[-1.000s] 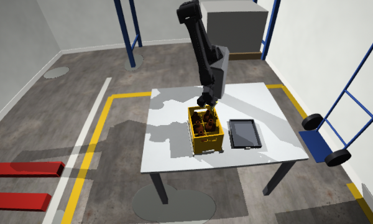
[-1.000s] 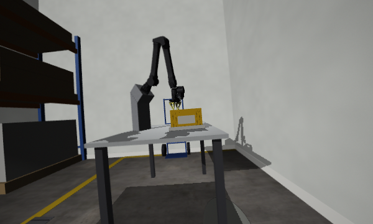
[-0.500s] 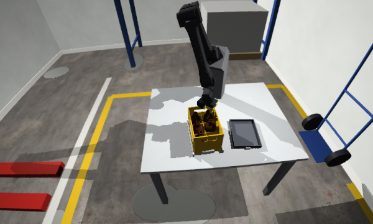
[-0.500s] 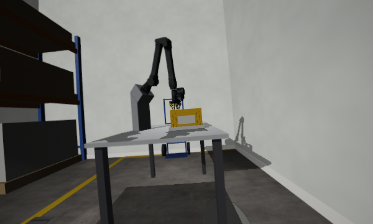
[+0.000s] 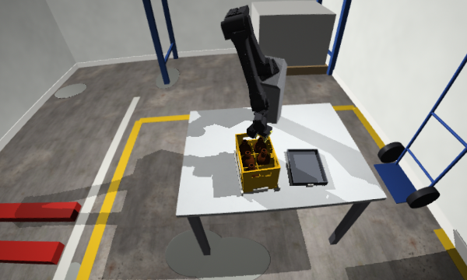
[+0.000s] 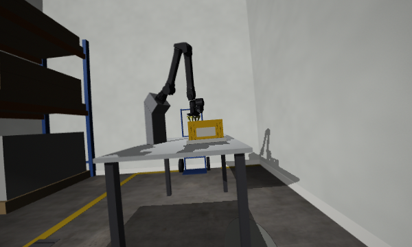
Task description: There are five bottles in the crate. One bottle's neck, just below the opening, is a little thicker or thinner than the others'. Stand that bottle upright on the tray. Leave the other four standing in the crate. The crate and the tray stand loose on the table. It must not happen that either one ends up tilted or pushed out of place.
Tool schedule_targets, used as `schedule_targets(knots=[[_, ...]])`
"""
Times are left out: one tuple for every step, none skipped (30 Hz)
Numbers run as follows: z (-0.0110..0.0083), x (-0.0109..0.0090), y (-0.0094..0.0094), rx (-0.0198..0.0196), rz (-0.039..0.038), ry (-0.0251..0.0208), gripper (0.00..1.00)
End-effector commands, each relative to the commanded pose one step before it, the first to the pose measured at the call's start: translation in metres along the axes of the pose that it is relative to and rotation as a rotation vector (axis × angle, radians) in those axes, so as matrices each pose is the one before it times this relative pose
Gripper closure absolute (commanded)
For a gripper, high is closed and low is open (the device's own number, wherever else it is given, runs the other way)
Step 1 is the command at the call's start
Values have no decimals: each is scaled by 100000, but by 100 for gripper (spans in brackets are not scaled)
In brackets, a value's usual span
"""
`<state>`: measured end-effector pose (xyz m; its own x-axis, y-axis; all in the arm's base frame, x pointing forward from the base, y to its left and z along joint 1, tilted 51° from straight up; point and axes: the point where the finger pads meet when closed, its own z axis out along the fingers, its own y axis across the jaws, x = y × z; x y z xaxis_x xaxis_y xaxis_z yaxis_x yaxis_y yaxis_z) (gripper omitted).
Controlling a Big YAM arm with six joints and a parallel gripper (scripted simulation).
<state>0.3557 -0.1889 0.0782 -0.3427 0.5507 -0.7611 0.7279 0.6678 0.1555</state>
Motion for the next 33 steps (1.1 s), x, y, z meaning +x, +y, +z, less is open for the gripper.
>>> schedule_targets(knots=[[639, -112, -430, 760, -194, -153, 39], [73, 25, -12, 21, 7, 37, 39], [71, -35, 14, -19, 29, -57, 39], [67, -65, 27, -39, 41, -105, 39], [62, -78, 33, -47, 51, -127, 39], [50, -6, 2, 0, 21, -12, 39], [43, 1, -1, 4, 18, 0, 39], [0, 0, 0, 0, 0, 0, 39], [0, 0, 0, 0, 0, 0, 39], [-1, 461, -207, 439, -84, 964, 39], [36, -60, 30, -112, 2, -215, 39], [27, -50, 23, -55, -20, -115, 39], [21, -62, 26, -72, 22, -183, 39], [16, 9, -5, 42, -3, 82, 39], [11, 89, -37, 163, -88, 393, 39], [7, -15, 6, -13, 22, -39, 39], [4, -15, 6, -18, 43, -51, 39], [1, -6, 2, -9, 50, -19, 39], [0, -1, 0, 0, 20, -3, 39], [0, 0, 0, 1, 0, 0, 39], [0, 0, 0, 0, 0, 0, 39], [0, 0, 0, 0, 0, 0, 39], [0, 0, 0, 0, 0, 0, 39], [0, 0, 0, 0, 0, 0, 39], [0, 0, 0, 0, 0, 0, 39], [0, 0, 0, 0, 0, 0, 39], [0, 0, 0, 0, 0, 0, 39], [0, 0, 0, 0, 0, 0, 39], [0, 0, 0, 0, 0, 0, 39], [0, 0, 0, 0, 0, 0, 39], [0, 0, 0, 0, 0, 0, 39], [0, 0, 0, 0, 0, 0, 39], [0, 0, 0, 0, 0, 0, 39]])
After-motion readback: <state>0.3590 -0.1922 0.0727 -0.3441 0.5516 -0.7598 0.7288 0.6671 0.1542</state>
